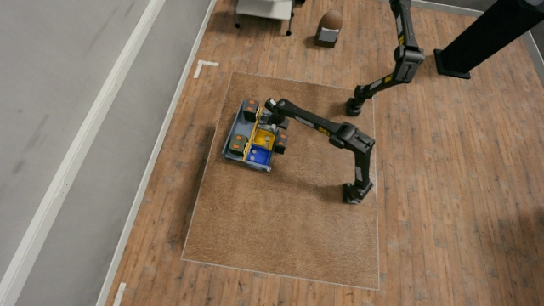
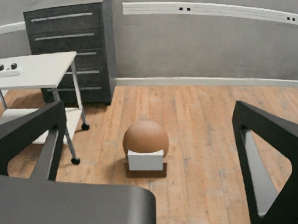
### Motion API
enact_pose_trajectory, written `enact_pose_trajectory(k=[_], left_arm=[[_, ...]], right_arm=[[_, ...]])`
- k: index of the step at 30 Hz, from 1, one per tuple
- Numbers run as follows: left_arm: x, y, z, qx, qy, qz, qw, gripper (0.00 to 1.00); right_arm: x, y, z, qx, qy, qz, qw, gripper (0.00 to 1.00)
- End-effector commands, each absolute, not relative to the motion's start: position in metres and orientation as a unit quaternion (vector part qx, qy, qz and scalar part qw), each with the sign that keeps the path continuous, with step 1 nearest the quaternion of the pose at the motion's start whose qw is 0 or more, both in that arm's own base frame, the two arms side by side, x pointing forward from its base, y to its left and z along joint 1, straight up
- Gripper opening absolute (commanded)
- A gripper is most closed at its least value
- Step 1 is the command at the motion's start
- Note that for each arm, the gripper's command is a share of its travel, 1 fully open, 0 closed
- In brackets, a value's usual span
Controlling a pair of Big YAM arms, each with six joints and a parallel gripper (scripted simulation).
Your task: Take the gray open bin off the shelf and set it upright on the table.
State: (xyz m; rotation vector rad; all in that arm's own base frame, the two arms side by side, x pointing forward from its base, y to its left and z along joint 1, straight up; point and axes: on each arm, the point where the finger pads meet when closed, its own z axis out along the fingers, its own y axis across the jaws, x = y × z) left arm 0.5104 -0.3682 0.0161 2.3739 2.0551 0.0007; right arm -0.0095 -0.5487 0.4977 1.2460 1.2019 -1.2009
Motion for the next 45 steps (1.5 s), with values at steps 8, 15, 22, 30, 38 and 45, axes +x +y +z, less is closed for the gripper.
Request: enact_pose_trajectory(k=[8, 15, 22, 30, 38, 45], left_arm=[[0.5069, -0.3683, -0.0074, 0.758, 0.652, -0.002, -0.014, 0.90], [0.5054, -0.3672, -0.0088, 0.758, 0.652, -0.003, -0.017, 0.90], [0.5051, -0.3669, -0.0091, 0.758, 0.652, -0.003, -0.018, 0.90], [0.5056, -0.3672, -0.0086, 0.758, 0.652, -0.003, -0.016, 0.90], [0.5066, -0.3679, -0.0079, 0.758, 0.652, -0.002, -0.014, 0.90], [0.5069, -0.3681, -0.0073, 0.758, 0.652, -0.002, -0.013, 0.90]], right_arm=[[-0.0138, -0.5447, 0.5005, 0.506, 0.494, -0.506, 0.494, 1.00], [-0.0138, -0.5447, 0.5005, 0.506, 0.494, -0.506, 0.494, 1.00], [-0.0138, -0.5447, 0.5005, 0.506, 0.494, -0.506, 0.494, 1.00], [-0.0138, -0.5447, 0.5005, 0.506, 0.494, -0.506, 0.494, 1.00], [-0.0138, -0.5447, 0.5005, 0.506, 0.494, -0.506, 0.494, 1.00], [-0.0138, -0.5447, 0.5005, 0.506, 0.494, -0.506, 0.494, 1.00]])
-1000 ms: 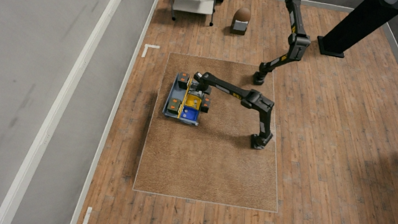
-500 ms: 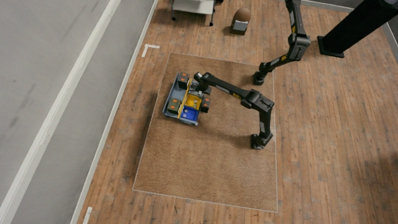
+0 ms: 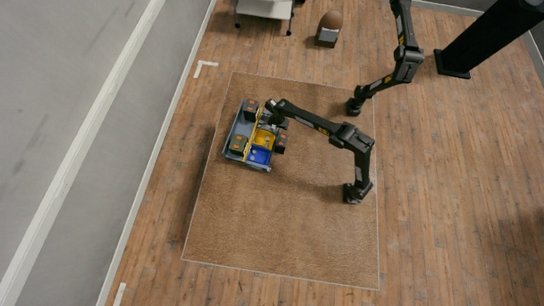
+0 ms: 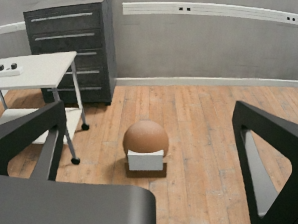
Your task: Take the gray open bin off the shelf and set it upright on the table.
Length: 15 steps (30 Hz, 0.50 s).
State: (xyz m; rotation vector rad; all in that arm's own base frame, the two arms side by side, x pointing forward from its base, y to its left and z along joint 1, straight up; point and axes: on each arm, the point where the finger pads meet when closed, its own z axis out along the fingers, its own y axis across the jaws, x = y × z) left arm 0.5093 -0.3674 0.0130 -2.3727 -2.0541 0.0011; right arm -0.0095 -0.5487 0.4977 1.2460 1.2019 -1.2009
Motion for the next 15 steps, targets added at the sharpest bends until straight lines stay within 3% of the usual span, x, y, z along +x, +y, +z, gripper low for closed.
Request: enact_pose_trajectory(k=[1, 15], left_arm=[[0.5070, -0.3681, -0.0072, -0.758, -0.652, 0.002, 0.013, 0.90], [0.5083, -0.3689, -0.0052, -0.758, -0.652, 0.001, 0.010, 0.90]], right_arm=[[-0.0138, -0.5447, 0.5005, 0.506, 0.494, -0.506, 0.494, 1.00], [-0.0138, -0.5447, 0.5005, 0.506, 0.494, -0.506, 0.494, 1.00]])
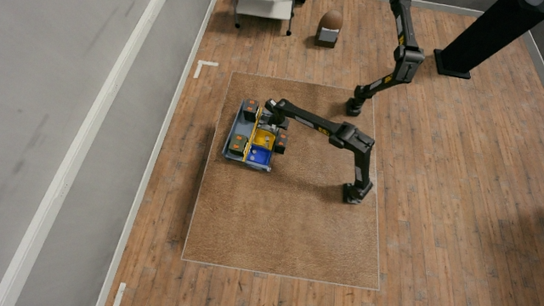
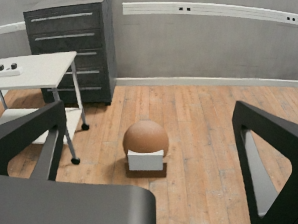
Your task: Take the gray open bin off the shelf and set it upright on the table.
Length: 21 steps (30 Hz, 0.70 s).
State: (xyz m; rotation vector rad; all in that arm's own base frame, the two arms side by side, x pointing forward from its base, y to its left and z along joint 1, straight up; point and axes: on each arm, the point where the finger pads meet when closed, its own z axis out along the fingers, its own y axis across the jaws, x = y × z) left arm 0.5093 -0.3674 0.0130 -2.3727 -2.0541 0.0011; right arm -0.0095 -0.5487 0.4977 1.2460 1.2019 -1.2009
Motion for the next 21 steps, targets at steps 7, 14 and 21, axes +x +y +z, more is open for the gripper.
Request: enact_pose_trajectory(k=[7, 14, 21], left_arm=[[0.5091, -0.3693, -0.0040, -0.758, -0.653, 0.001, 0.008, 0.90], [0.5096, -0.3696, -0.0031, -0.758, -0.653, 0.001, 0.007, 0.90], [0.5141, -0.3728, 0.0019, -0.758, -0.653, -0.001, 0.001, 0.90]], right_arm=[[-0.0138, -0.5447, 0.5005, 0.506, 0.494, -0.506, 0.494, 1.00], [-0.0138, -0.5447, 0.5005, 0.506, 0.494, -0.506, 0.494, 1.00], [-0.0138, -0.5447, 0.5005, 0.506, 0.494, -0.506, 0.494, 1.00]])
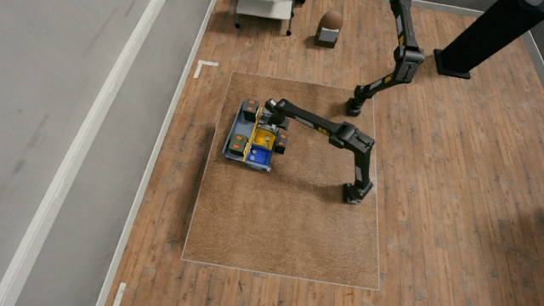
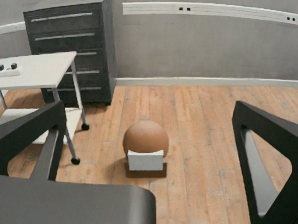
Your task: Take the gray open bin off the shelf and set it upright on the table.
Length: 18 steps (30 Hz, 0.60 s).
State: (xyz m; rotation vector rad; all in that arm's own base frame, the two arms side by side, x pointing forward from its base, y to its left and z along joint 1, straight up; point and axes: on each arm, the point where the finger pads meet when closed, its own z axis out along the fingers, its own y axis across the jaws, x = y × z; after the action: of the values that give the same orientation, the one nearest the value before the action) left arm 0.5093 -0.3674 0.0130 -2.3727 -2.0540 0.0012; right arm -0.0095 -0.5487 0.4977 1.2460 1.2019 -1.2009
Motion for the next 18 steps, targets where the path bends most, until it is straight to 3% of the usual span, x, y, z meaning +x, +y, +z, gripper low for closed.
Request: enact_pose_trajectory(k=[1, 18], left_arm=[[0.516, -0.374, 0.004, -0.758, -0.653, -0.001, -0.001, 0.90], [0.522, -0.378, 0.012, -0.758, -0.653, -0.003, -0.008, 0.90]], right_arm=[[-0.014, -0.545, 0.501, 0.506, 0.494, -0.506, 0.494, 1.00], [-0.014, -0.545, 0.501, 0.506, 0.494, -0.506, 0.494, 1.00]])
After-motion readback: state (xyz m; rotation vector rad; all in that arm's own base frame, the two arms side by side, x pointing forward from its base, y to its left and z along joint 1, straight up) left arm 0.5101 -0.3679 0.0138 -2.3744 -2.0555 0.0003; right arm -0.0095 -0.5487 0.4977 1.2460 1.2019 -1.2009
